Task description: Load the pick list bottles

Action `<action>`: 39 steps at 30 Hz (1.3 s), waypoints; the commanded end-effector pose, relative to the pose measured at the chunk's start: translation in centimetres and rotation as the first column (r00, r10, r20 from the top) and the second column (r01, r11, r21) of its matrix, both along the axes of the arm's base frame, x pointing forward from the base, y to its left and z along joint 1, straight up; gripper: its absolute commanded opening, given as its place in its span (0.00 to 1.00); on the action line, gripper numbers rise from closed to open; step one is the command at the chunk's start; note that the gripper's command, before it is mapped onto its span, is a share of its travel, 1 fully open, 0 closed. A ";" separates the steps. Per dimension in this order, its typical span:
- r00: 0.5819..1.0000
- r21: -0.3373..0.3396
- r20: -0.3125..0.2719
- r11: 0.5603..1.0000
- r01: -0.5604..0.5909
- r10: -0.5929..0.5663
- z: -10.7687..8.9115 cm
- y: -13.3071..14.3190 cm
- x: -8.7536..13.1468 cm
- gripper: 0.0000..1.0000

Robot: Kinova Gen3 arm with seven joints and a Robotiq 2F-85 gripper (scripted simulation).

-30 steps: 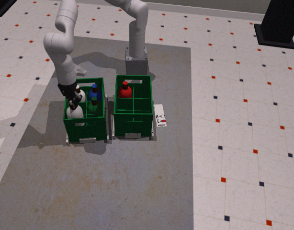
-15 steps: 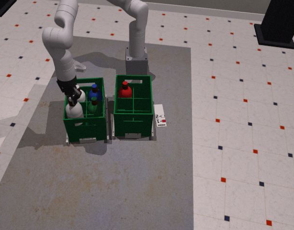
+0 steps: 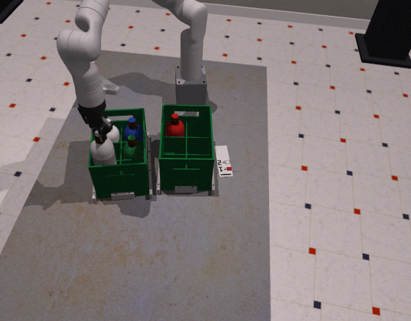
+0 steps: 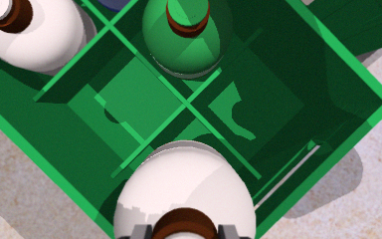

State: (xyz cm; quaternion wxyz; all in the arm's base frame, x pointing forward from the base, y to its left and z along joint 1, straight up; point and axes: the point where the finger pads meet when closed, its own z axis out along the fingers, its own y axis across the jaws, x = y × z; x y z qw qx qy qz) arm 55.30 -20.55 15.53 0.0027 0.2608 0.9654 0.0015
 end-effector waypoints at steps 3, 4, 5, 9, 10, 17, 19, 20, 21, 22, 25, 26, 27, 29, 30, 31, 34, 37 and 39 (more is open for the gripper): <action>1.000 -0.001 0.002 1.000 0.000 0.000 0.8 0.0 0.0 0.10; 1.000 -0.001 0.002 1.000 0.000 0.000 1.0 0.0 0.0 0.10; 1.000 -0.001 0.002 1.000 0.000 0.000 1.2 0.0 0.0 0.10; 1.000 -0.001 0.002 1.000 0.000 0.000 1.8 0.0 0.0 0.10; 1.000 -0.001 0.002 1.000 0.000 0.000 2.0 0.0 0.0 0.10; 1.000 -0.001 0.002 1.000 0.000 0.000 2.8 0.0 0.0 0.10; 1.000 -0.001 0.002 1.000 0.000 0.000 3.2 0.0 0.0 0.10; 1.000 -0.001 0.002 1.000 0.000 0.000 3.3 0.0 0.0 0.10; 1.000 -0.001 0.002 1.000 0.000 0.000 3.5 0.0 0.0 0.10; 1.000 -0.001 0.002 1.000 0.000 0.000 3.7 0.0 0.0 0.10; 1.000 -0.001 0.002 1.000 0.000 0.000 4.2 0.0 0.0 0.10; 1.000 -0.001 0.002 1.000 0.000 0.000 4.3 0.0 0.0 0.10; 1.000 -0.001 0.002 1.000 0.000 0.000 4.5 0.0 0.0 0.10; 1.000 -0.001 0.002 1.000 0.000 0.000 4.5 0.0 0.0 0.10; 1.000 -0.001 0.002 1.000 0.000 0.000 4.7 0.0 0.0 0.10; 1.000 -0.001 0.002 1.000 0.000 0.000 4.8 0.0 0.0 0.10; 1.000 -0.001 0.002 1.000 0.000 0.000 5.3 0.0 0.0 0.10; 1.000 -0.001 0.002 1.000 0.000 0.000 5.8 0.0 0.0 0.10; 1.000 -0.001 0.002 1.000 0.000 0.000 6.1 0.0 0.0 0.10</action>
